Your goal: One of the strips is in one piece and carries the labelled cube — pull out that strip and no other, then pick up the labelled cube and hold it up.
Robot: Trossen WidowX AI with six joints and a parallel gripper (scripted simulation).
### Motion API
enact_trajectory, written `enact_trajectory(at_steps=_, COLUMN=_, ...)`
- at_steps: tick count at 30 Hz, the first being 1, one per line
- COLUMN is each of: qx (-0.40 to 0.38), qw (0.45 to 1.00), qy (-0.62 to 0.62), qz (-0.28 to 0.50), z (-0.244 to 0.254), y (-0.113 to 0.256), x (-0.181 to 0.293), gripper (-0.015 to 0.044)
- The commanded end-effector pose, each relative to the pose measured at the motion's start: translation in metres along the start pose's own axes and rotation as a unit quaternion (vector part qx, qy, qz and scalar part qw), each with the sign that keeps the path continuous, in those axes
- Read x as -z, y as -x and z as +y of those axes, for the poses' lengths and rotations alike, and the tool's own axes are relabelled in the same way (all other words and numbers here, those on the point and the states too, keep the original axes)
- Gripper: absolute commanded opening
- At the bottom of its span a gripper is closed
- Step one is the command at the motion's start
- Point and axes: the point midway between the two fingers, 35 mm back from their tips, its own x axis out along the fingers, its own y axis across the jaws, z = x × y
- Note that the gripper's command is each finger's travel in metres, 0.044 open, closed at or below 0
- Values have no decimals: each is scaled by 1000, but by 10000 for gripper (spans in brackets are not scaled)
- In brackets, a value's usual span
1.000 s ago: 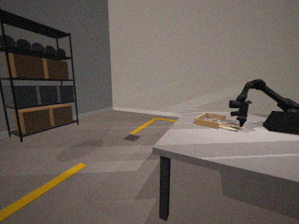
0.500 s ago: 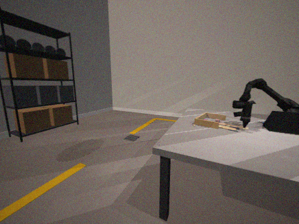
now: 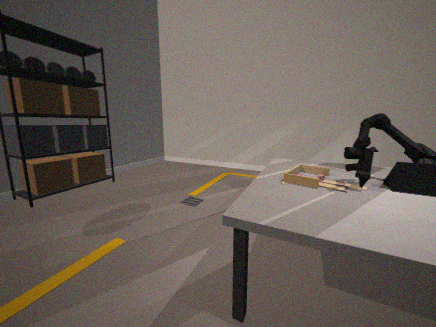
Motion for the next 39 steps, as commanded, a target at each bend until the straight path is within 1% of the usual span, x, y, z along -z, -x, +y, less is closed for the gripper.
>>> enact_trajectory(at_steps=1, qx=0, qw=1000, qy=2, qz=13, z=-2, y=-4, x=13, gripper=0)
enact_trajectory(at_steps=39, qx=0, qw=1000, qy=3, qz=14, z=-1, y=-3, x=72, gripper=0)
